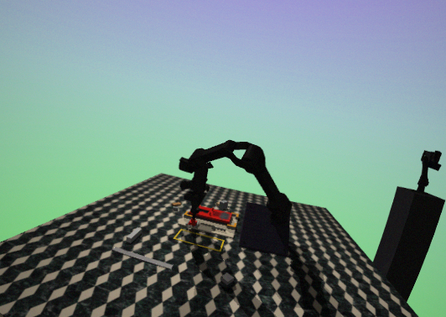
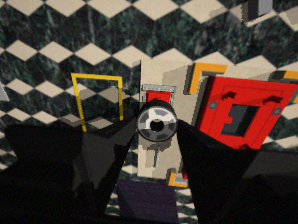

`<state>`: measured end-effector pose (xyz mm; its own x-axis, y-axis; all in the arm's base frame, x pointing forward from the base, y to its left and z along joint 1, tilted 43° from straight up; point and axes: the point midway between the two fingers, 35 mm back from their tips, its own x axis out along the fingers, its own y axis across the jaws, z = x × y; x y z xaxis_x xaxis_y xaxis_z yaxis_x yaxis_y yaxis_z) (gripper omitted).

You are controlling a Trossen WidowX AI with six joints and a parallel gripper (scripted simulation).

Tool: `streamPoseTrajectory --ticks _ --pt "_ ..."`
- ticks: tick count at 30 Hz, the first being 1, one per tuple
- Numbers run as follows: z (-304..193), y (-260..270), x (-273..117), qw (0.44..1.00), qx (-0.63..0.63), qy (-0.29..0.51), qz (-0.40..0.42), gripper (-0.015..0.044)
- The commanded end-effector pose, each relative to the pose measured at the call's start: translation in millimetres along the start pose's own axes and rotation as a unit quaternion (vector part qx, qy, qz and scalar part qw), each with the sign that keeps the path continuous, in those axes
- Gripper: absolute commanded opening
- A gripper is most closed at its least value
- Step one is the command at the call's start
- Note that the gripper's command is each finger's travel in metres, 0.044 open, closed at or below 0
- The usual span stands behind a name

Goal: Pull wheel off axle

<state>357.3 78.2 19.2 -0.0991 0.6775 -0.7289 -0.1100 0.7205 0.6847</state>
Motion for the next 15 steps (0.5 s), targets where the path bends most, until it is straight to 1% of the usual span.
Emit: streamPoseTrajectory --ticks 1,7,11,15 --pt "0.7 -0.4 -7.6 1.000 -0.002 -0.001 -0.003 0.0000" --pt "-1.5 -0.3 -35.6 1.000 -0.002 -0.001 -0.003 0.0000" --pt "-2.4 1.0 -30.0 1.000 0.002 0.000 0.000 0.0000" --pt "-8.3 16.4 -31.5 1.000 0.002 0.000 -0.001 0.0000"
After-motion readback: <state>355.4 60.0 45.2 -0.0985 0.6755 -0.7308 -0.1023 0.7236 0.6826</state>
